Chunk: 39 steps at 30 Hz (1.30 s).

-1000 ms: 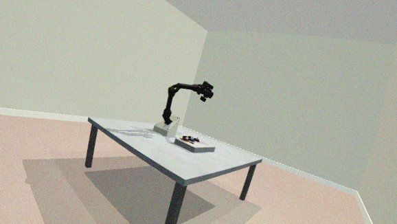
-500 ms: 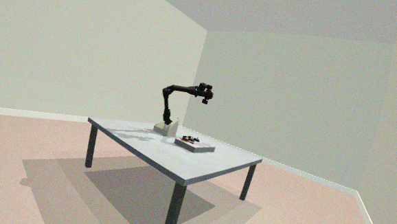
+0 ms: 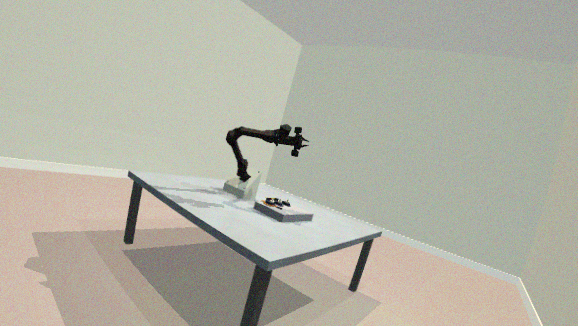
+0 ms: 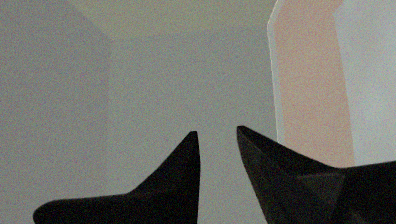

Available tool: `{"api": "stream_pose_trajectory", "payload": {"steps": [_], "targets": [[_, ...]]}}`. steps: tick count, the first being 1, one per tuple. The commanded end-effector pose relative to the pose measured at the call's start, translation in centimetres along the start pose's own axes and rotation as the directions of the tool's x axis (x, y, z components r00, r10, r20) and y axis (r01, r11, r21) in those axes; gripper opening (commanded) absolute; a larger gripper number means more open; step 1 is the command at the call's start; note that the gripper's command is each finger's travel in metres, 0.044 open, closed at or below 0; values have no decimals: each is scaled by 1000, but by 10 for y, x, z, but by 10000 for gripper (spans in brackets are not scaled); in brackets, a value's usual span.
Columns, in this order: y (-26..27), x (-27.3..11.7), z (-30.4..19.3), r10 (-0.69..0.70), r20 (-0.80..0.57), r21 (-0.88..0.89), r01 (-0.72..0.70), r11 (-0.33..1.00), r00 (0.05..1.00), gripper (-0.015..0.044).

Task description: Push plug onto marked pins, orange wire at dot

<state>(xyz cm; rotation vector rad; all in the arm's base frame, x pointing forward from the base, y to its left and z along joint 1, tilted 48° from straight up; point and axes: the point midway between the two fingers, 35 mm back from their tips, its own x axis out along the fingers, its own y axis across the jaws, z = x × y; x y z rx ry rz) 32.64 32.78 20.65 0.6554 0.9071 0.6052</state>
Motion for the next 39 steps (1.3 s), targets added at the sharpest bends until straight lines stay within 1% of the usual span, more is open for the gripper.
{"api": "stream_pose_trajectory", "payload": {"steps": [1,10,19,29,39], "targets": [[-14,-23,27,-9,100,-63,16,998,995,115],[-38,-77,73,-26,302,-180,83,980,953,115],[-63,-136,106,-54,491,-270,211,940,869,115],[-89,-203,126,-92,676,-317,401,859,731,115],[-112,-269,131,-131,824,-293,611,735,552,115]]}}
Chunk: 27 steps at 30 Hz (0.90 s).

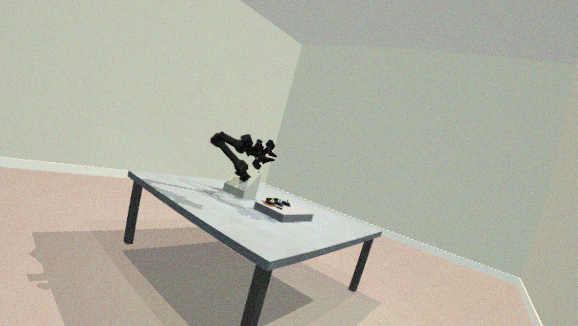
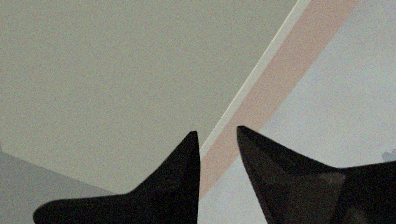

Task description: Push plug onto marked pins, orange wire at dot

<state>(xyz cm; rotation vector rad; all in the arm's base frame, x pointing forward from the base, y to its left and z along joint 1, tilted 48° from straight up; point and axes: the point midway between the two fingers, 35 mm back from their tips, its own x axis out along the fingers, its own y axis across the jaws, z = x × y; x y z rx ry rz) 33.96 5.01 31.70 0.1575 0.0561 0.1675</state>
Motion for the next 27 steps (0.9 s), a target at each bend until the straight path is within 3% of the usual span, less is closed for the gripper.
{"api": "stream_pose_trajectory", "payload": {"steps": [1,5,8,17,27], "targets": [[-23,-17,9,-81,67,-82,86,993,995,115],[-43,-34,17,-150,130,-150,169,974,980,115],[-45,-28,13,-165,101,-147,179,973,981,115],[-63,9,-24,-289,-142,-162,266,950,947,115],[-80,40,-74,-425,-399,-260,344,902,812,115]]}}
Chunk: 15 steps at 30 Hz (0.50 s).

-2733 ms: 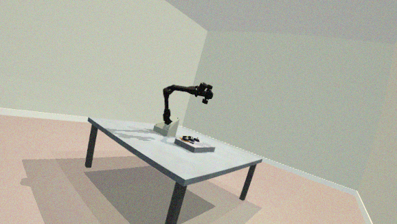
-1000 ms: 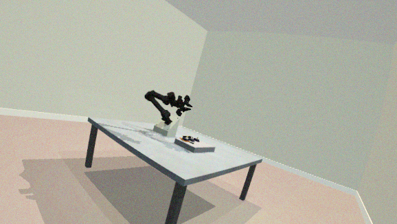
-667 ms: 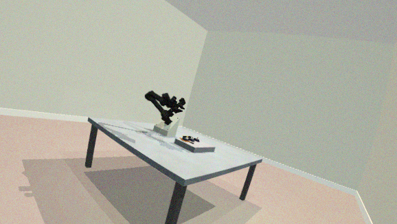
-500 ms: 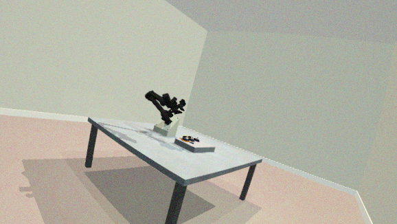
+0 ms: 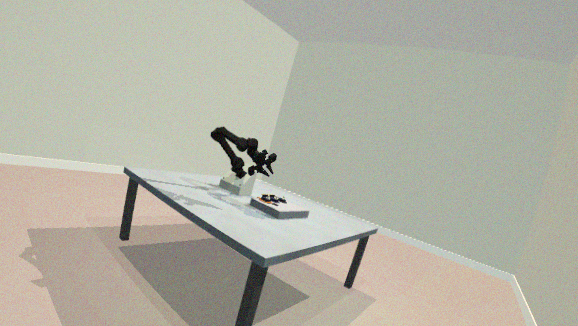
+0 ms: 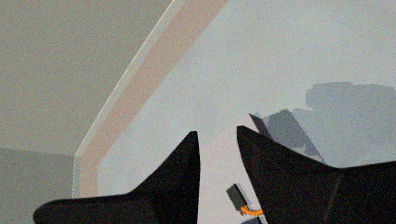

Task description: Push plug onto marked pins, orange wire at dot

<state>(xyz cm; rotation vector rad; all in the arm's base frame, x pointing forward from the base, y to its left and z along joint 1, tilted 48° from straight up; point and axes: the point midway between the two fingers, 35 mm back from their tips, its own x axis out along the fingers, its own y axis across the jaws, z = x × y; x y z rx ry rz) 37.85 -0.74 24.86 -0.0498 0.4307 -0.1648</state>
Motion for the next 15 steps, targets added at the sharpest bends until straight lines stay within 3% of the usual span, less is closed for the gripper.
{"api": "stream_pose_trajectory", "payload": {"steps": [1,15], "targets": [[1,19,-18,-59,-129,-39,54,998,990,115],[7,64,-75,-273,-454,-279,156,948,848,115]]}}
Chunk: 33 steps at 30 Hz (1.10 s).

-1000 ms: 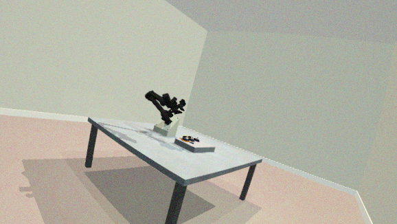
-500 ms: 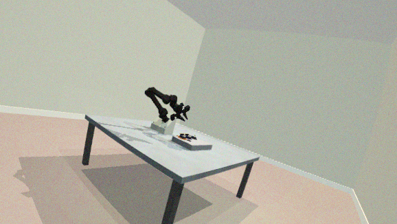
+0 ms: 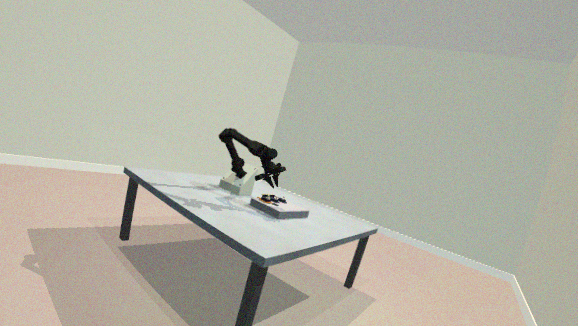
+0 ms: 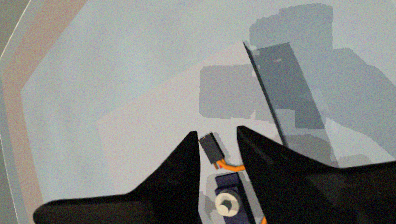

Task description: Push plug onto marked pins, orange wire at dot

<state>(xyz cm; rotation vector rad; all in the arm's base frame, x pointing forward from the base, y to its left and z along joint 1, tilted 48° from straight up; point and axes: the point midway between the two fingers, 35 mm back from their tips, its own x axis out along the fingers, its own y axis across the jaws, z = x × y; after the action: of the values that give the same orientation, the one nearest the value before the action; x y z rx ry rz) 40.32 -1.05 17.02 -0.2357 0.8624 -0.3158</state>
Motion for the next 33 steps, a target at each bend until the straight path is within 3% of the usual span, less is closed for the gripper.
{"api": "stream_pose_trajectory", "payload": {"steps": [1,11,20,33], "targets": [[6,17,-12,-69,-111,-73,61,995,991,115],[19,47,-37,-246,-300,-297,154,942,922,115],[29,67,-55,-421,-382,-519,186,834,822,115],[19,88,-66,-435,-384,-537,187,823,814,115]]}}
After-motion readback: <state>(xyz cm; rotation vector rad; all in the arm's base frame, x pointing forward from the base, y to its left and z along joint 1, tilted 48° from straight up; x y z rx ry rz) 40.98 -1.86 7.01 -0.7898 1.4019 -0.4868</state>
